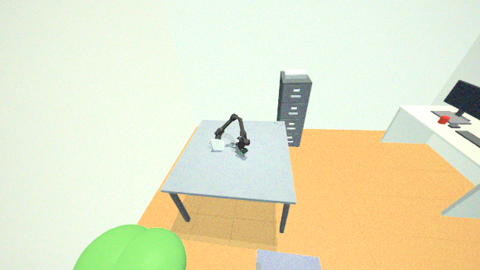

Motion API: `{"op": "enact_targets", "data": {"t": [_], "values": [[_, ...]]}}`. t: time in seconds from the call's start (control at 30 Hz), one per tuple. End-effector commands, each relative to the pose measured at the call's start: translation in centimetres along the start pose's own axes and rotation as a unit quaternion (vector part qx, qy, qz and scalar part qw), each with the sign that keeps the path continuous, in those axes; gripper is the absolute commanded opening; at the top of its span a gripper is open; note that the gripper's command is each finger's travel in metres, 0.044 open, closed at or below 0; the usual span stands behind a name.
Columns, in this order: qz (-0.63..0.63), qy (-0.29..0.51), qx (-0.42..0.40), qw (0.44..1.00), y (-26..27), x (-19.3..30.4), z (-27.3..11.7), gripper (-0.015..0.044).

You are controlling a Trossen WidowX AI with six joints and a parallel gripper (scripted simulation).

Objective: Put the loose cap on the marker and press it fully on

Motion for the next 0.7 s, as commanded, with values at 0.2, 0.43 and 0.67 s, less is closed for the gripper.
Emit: {"op": "enact_targets", "data": {"t": [0.2, 0.43, 0.67], "values": [[0.004, -0.002, 0.0, 1.0, 0.1, 0.1, 0.4, 0.0117], [0.004, -0.002, 0.0, 1.0, 0.1, 0.1, 0.4, 0.007], [0.004, -0.001, 0.0, 1.0, -0.1, 0.1, -1.3, 0.0]]}}
Point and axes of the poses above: the point midway between the two fingers, 35 mm back from their tips, its own z axis out along the fingers, its own y axis across the jaws, x = y × z, the point moved 9 cm from there along -z, back along the fingers, and after that the axes turned 15 degrees about -z, right-handed, at the moved point
